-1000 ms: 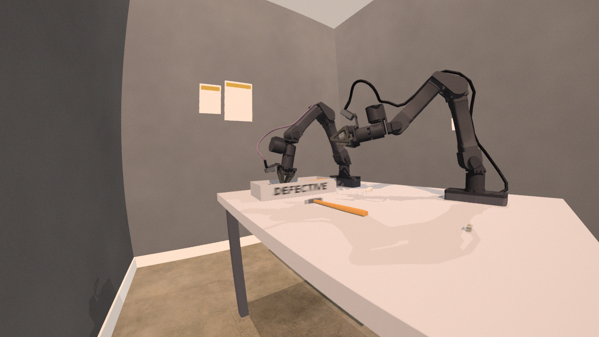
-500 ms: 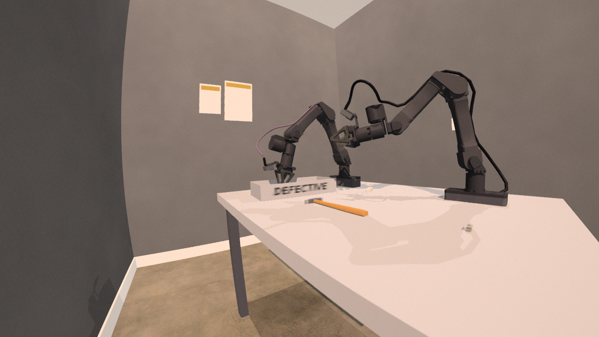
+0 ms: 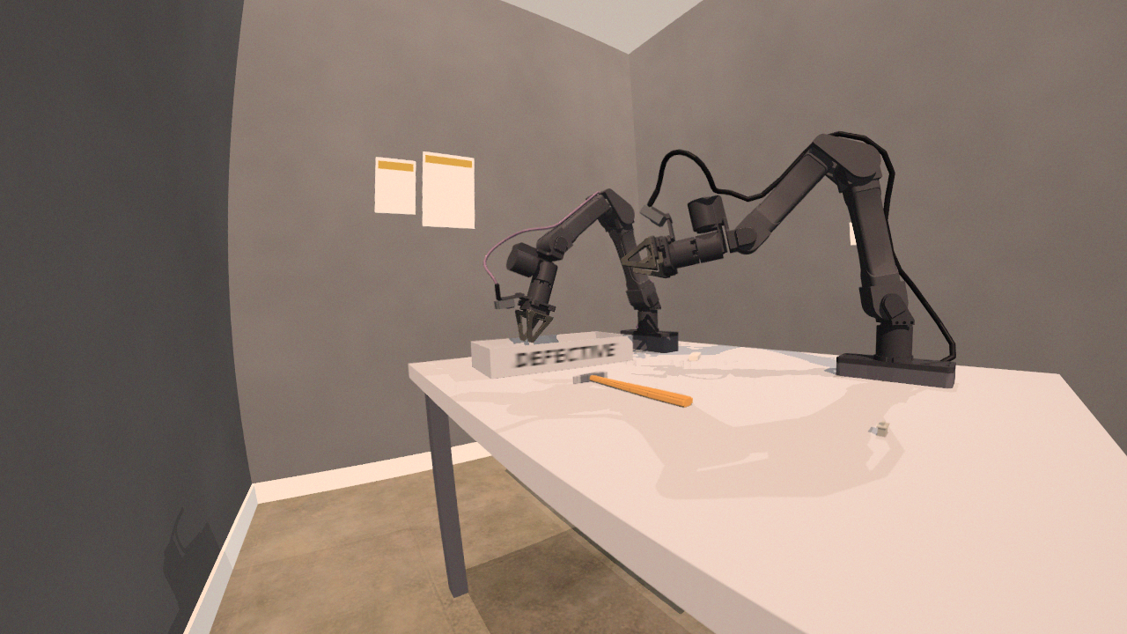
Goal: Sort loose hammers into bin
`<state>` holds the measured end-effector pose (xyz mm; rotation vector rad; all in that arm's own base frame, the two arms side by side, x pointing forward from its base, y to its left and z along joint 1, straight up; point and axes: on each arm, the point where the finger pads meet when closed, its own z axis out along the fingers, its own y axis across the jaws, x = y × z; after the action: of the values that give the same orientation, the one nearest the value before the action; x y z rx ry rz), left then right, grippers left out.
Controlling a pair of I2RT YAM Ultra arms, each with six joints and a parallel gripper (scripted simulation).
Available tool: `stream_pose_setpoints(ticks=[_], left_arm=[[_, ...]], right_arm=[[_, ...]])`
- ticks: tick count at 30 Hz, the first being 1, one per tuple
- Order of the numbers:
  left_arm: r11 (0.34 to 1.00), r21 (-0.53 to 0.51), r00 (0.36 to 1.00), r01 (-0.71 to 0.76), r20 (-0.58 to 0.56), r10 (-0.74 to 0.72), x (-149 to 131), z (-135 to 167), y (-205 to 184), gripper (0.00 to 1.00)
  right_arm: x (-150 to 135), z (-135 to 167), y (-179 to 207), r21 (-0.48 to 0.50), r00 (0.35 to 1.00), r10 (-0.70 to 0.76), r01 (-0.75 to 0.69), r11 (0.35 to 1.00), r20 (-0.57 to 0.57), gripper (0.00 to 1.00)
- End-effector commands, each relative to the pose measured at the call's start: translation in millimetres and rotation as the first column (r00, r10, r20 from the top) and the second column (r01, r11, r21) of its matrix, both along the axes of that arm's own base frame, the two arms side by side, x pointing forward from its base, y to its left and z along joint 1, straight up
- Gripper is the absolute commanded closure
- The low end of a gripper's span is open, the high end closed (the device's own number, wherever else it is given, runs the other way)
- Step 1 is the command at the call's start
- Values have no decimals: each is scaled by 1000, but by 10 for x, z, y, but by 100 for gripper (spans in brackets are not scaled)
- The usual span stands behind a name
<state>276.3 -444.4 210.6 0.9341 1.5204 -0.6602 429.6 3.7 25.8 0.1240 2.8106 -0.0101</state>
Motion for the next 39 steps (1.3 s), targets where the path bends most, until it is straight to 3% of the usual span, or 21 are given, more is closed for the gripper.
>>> stream_pose_setpoints(ticks=[1, 3, 5, 7, 9, 14, 19, 24, 27, 34, 39], left_arm=[[999, -42, 1000, 0, 23, 1, 19, 221, -20, 0], [999, -42, 1000, 0, 23, 1, 19, 221, -20, 0], [999, -42, 1000, 0, 23, 1, 19, 221, -20, 0], [999, -42, 1000, 0, 23, 1, 19, 221, -20, 0], [999, -42, 1000, 0, 23, 1, 19, 221, -20, 0], [999, -42, 1000, 0, 23, 1, 19, 221, -20, 0], [999, -42, 1000, 0, 23, 1, 19, 221, -20, 0], [999, -42, 1000, 0, 23, 1, 19, 221, -20, 0], [1000, -18, 1000, -6, 8, 6, 46, 179, -12, 0], [967, 253, 984, -41, -155, 82, 363, -531, 45, 0], [923, 380, 960, -63, -230, 160, 675, -827, 116, 0]], right_arm=[[-33, 180, 7, -6, 1000, 14, -14, 1000, 17, 44], [-42, 196, 6, -5, 1000, 13, -13, 1000, 16, 44], [-97, 194, -9, -13, 1000, 11, -11, 1000, 5, 21], [-97, 194, -9, -13, 1000, 11, -11, 1000, 5, 21], [-61, 361, -10, -15, 1000, 10, -10, 1000, 28, 0], [-168, 644, 21, -11, 1000, 10, -10, 1000, 28, 0], [-246, 409, 38, -1, 1000, 2, -2, 1000, -27, 0], [-254, 387, 39, 0, 999, 1, -1, 1000, -32, 0], [-140, 510, 66, 10, 998, 58, -58, 998, 39, 0], [-166, 679, 67, 23, 976, 159, -164, 986, 147, 0], [-210, 734, 44, 24, 970, 171, -177, 984, 172, 0]])
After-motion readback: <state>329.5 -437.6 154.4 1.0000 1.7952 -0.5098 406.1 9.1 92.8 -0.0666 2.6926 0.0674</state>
